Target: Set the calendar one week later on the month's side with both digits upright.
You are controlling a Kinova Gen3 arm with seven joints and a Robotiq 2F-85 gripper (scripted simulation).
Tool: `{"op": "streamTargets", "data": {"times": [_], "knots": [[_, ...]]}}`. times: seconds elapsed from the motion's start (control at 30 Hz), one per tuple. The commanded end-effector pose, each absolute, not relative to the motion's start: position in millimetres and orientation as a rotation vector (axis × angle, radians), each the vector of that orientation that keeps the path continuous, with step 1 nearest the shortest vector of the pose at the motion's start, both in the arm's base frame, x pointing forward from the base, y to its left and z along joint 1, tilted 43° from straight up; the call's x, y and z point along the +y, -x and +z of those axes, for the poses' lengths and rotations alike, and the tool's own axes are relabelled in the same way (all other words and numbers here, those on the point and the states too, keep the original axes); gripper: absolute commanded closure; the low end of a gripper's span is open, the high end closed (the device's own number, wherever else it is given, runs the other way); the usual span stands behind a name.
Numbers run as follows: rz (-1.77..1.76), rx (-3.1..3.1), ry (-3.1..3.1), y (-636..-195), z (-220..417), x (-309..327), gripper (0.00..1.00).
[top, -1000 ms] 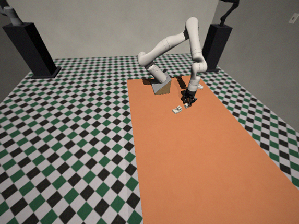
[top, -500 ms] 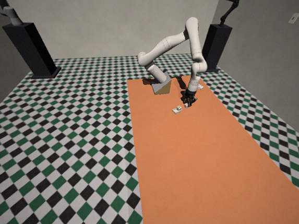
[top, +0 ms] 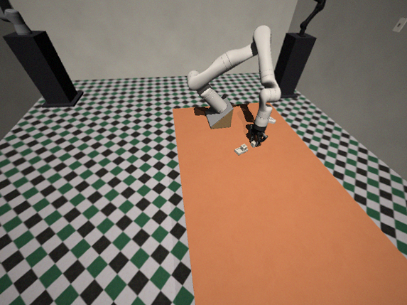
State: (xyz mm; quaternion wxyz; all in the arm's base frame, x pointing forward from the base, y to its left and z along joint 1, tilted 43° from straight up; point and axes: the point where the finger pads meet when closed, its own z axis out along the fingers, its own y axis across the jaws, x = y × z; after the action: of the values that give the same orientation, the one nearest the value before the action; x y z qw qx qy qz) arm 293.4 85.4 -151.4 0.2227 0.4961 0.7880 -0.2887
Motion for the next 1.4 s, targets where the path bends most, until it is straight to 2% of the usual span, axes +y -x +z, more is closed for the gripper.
{"op": "streamTargets", "data": {"times": [0.0, 1.37], "knots": [[-0.799, 2.174, -1.371, -294.0, -153.6, 82.1, 0.54], [-0.799, 2.174, -1.371, -294.5, -159.1, 77.0, 0.54]]}}
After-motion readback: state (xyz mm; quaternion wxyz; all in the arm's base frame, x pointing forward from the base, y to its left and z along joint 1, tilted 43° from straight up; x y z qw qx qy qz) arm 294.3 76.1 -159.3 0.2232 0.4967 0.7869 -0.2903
